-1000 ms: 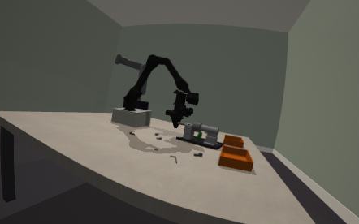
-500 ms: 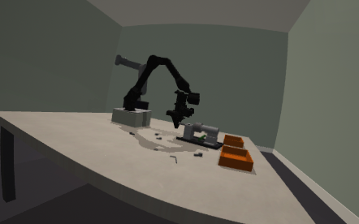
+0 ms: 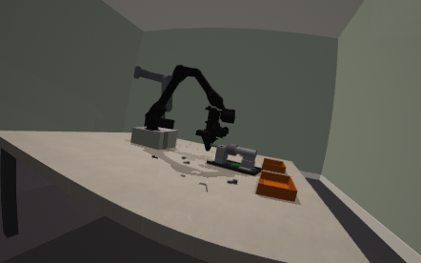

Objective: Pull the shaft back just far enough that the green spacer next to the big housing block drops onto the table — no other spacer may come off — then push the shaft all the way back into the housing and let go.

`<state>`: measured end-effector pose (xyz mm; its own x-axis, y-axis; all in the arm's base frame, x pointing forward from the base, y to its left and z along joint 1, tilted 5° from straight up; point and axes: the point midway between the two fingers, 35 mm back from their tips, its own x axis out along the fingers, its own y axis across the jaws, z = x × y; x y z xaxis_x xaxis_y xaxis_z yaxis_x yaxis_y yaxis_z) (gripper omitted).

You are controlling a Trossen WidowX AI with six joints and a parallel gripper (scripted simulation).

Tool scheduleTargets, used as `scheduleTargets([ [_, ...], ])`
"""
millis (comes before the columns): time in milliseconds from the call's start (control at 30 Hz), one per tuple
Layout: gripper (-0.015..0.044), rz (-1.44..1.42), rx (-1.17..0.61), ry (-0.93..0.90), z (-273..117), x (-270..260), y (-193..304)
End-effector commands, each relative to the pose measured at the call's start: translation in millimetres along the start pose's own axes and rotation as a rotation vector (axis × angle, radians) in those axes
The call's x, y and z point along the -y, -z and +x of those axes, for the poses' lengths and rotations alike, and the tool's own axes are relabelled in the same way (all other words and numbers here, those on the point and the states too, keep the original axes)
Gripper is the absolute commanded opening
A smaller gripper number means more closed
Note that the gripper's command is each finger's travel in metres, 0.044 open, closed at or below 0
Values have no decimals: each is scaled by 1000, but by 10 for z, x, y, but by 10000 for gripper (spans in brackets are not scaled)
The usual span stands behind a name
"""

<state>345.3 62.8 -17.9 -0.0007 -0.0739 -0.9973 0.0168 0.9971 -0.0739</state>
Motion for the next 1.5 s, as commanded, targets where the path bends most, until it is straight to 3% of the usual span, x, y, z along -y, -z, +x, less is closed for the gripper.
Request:
scheduleTargets([
  [0,0,0,11,1,-12,3,-45],
  [1467,0,1,12,1,-17,4,-208],
])
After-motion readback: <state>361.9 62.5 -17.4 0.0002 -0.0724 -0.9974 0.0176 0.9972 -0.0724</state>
